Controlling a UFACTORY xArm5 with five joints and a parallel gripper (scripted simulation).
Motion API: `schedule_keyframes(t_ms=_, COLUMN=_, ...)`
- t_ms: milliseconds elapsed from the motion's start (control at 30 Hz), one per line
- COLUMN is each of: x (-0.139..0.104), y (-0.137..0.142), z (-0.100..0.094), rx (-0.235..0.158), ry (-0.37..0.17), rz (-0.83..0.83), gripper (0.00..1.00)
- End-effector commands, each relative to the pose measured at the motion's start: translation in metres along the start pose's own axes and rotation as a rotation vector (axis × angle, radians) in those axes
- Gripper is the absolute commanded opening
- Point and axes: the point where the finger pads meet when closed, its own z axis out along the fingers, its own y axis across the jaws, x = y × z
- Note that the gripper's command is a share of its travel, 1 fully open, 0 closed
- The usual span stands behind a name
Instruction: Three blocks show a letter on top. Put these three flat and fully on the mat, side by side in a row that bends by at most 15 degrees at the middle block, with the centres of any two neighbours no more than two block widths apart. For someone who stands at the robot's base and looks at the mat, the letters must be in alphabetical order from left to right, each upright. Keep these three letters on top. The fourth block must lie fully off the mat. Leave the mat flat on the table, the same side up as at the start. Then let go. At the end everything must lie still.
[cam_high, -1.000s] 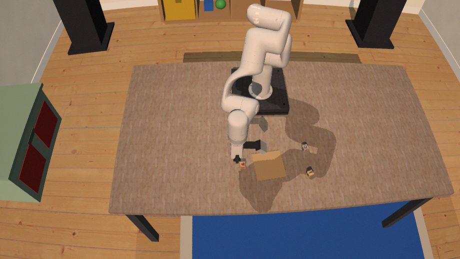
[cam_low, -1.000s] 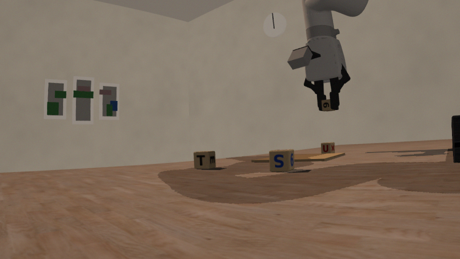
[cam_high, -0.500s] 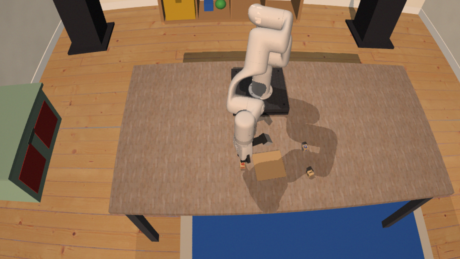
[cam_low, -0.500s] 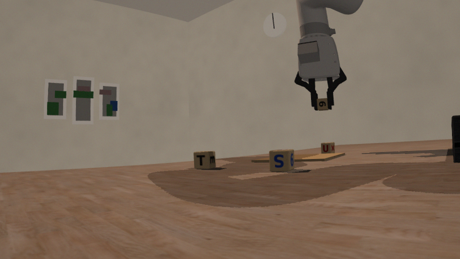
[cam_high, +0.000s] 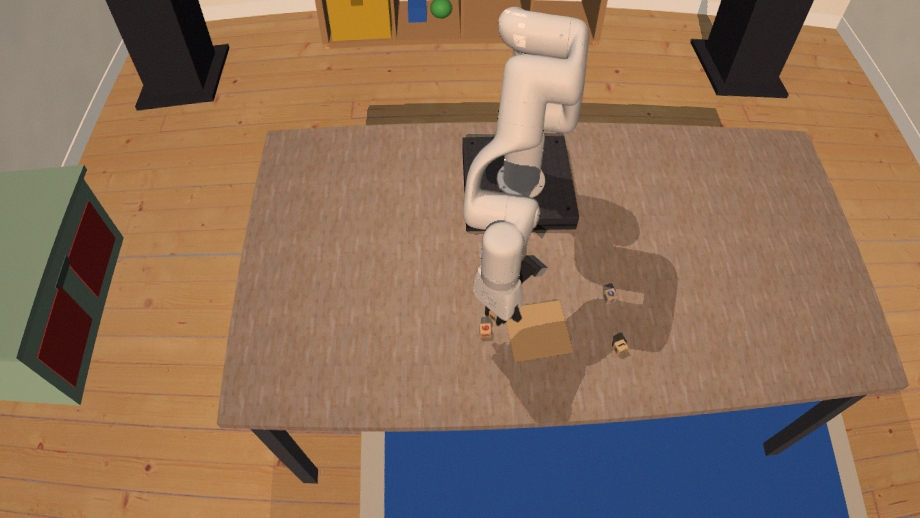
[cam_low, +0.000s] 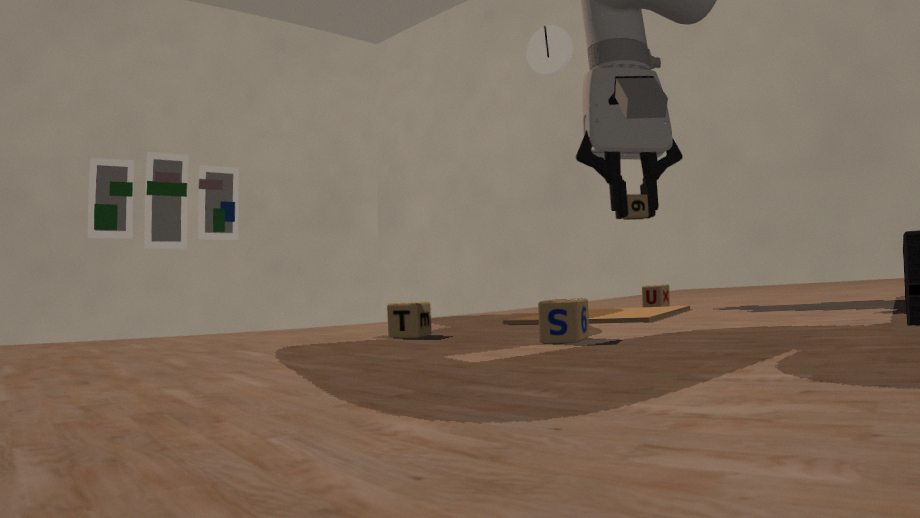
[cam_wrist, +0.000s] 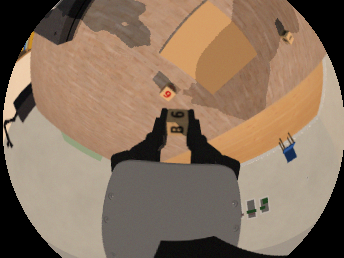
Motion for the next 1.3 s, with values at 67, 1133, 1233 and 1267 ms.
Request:
schedule_keyframes(t_ms=67, x=0.007, y=0.009, z=-0.001, rx=-0.002, ry=-0.003, rz=-0.183, gripper=0.21)
schedule_keyframes(t_ms=1133, x=0.042, y=0.04, z=-0.002, rx=-0.002, ry=-0.002, rz=-0.96, gripper=0.21)
schedule_keyframes(t_ms=1233, x=0.047, y=0.045, z=-0.002, rx=-0.001, ry=-0.002, rz=-1.076, gripper=0.21)
schedule_keyframes(t_ms=1267, x=0.048, y=0.046, z=-0.002, rx=-0.001, ry=-0.002, rz=-1.101, gripper=0.21)
